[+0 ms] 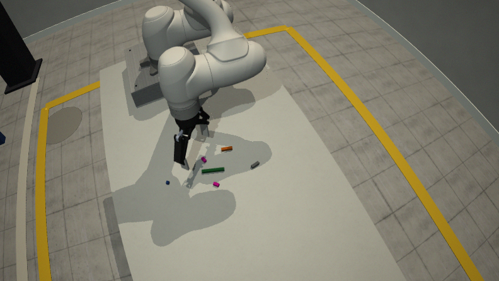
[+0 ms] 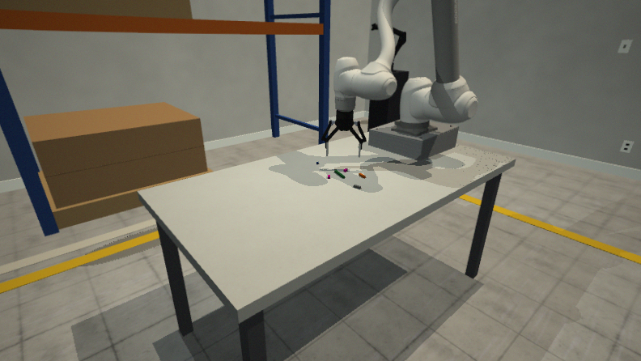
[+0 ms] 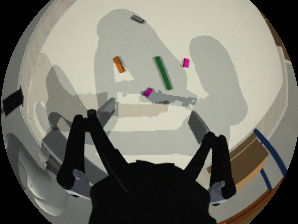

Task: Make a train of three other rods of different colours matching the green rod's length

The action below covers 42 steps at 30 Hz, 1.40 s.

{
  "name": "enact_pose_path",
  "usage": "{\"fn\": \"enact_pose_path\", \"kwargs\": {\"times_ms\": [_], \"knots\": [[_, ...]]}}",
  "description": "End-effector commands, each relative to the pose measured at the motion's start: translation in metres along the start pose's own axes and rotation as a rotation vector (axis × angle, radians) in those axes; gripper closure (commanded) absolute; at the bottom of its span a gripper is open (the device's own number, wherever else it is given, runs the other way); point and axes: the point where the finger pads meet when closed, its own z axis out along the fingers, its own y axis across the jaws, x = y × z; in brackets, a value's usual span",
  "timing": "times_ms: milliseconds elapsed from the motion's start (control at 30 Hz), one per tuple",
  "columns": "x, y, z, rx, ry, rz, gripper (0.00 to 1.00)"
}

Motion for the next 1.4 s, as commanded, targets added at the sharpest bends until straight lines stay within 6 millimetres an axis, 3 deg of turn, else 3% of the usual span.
{"fn": "enact_pose_path", "kwargs": {"times_ms": [0,167,500,567,633,1067,1133,1167,1367], "knots": [[0.0000,0.0000,-0.0001,0.000,0.000,0.008,0.00],[0.0000,0.0000,-0.0001,0.000,0.000,0.149,0.00],[0.0000,0.0001,-0.0001,0.000,0.001,0.598,0.00],[0.0000,0.0001,-0.0001,0.000,0.001,0.598,0.00],[0.0000,0.0001,-0.0001,0.000,0.001,0.742,0.00],[0.0000,0.0002,-0.0001,0.001,0.001,1.261,0.00],[0.0000,0.0002,-0.0001,0.001,0.001,1.261,0.00],[-0.0001,0.0002,-0.0001,0.001,0.001,1.365,0.00],[-0.0001,0.0002,-0.0001,0.001,0.001,1.592,0.00]]}}
